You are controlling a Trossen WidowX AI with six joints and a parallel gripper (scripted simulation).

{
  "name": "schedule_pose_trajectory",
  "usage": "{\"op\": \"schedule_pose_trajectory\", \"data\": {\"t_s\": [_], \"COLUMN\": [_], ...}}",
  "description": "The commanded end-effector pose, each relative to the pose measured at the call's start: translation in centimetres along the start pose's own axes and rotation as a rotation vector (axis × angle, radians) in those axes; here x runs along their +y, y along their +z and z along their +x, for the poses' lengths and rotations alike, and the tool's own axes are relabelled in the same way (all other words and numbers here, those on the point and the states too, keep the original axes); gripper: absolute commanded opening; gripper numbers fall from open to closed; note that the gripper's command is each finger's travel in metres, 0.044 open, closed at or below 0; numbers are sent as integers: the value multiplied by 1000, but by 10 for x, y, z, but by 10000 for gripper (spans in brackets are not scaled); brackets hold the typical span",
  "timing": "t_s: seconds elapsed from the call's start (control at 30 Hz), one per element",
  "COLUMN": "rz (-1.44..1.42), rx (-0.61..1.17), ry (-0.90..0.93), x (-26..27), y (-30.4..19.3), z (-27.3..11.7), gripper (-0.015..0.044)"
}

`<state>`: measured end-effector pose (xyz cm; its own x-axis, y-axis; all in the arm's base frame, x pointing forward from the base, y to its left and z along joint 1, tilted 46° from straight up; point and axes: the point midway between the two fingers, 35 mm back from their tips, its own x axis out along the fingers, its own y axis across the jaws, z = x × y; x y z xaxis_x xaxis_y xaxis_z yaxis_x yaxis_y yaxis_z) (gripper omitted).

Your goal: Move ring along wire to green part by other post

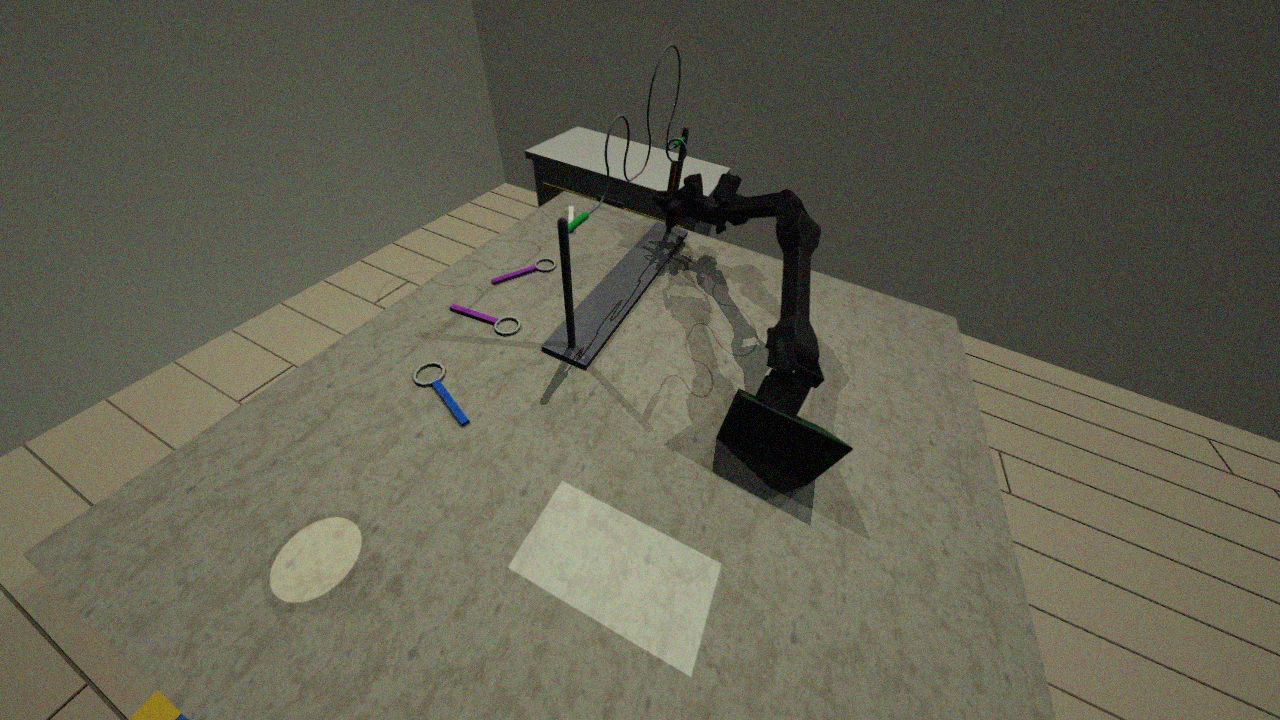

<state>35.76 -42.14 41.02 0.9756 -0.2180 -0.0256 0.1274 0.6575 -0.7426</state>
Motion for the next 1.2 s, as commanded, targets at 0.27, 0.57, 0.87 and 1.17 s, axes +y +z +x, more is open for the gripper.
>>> {"op": "schedule_pose_trajectory", "data": {"t_s": [0.27,0.57,0.87,1.17], "rz": [4,0,0,5], "rx": [3,0,0,-1], "ry": [-2,0,0,-9], "x": [0,0,0,1], "y": [0,0,0,17], "z": [0,0,0,0], "gripper": [160,-50,-150,-150]}}
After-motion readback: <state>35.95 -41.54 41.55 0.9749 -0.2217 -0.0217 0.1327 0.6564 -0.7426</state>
